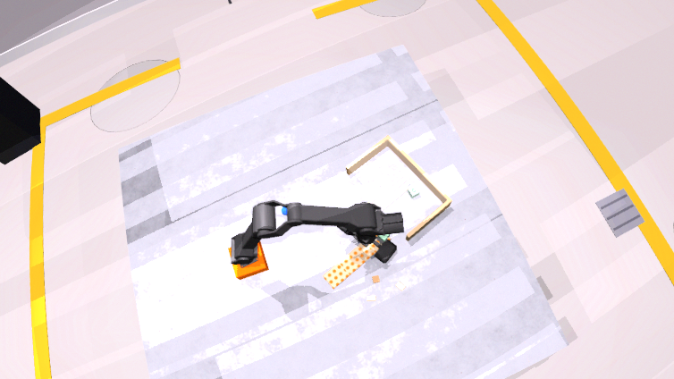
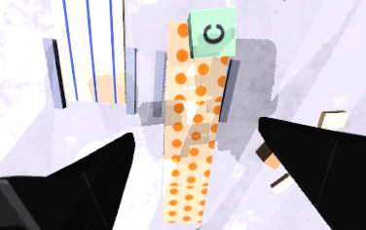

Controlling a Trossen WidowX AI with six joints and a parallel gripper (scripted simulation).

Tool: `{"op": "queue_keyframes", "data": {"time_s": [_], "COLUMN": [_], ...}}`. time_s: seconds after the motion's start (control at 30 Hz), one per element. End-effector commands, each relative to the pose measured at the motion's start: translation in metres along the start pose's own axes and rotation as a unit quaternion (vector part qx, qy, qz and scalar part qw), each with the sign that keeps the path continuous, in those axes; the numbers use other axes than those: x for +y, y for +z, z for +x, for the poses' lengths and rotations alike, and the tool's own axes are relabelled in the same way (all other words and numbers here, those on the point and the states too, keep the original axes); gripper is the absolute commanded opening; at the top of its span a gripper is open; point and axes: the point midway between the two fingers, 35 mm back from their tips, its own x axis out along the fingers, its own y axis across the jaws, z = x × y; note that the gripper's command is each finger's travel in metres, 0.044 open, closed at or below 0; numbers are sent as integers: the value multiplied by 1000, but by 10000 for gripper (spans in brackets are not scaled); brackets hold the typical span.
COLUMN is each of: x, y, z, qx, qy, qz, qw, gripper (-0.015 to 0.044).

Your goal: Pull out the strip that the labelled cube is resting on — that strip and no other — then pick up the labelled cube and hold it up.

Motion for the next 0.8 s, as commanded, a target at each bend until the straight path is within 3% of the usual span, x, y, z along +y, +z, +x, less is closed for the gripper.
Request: {"op": "queue_keyframes", "data": {"time_s": [0.0,0.43,0.67,0.77], "x": [-4,-18,-18,-18], "y": [14,61,62,62], "z": [-3,-11,-3,2], "qx": [1,-2,-2,-2], "qy": [-3,-4,-4,-4], "qz": [1,1,1,1], "qw": [1000,1000,1000,1000], "gripper": [440,440,256,250]}}
